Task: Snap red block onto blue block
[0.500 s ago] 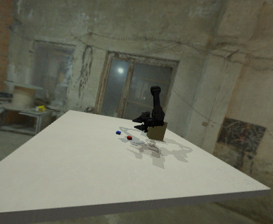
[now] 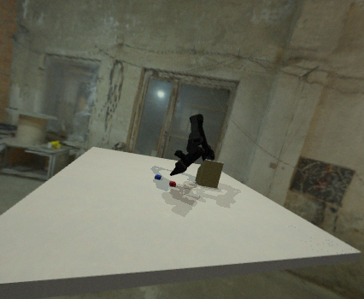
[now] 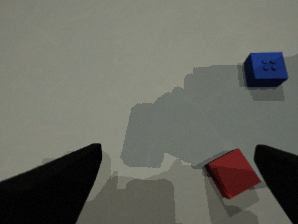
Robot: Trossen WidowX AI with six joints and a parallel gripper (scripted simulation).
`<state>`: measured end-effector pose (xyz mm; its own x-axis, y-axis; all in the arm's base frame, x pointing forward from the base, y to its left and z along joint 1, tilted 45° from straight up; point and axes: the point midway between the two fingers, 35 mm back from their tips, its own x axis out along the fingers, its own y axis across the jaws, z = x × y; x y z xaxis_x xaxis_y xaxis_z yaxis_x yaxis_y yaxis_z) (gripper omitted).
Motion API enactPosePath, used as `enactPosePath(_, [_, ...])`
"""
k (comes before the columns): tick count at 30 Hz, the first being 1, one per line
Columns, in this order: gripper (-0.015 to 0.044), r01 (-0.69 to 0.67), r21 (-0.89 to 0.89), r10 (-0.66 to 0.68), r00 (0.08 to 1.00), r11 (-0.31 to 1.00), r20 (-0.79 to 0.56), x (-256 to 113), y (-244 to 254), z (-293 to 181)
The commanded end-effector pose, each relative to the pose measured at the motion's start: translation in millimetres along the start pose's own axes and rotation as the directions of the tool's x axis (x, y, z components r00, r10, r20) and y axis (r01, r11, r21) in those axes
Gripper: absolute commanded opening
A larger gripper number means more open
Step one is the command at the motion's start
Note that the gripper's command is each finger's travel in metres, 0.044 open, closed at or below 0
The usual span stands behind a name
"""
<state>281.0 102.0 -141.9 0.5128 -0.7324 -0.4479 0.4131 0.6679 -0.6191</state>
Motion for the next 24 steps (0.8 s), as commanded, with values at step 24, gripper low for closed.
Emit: enactPosePath(24, [0.0440, -0.234, -0.394, -0.044, 0.812, 0.889, -0.582, 29, -53, -7])
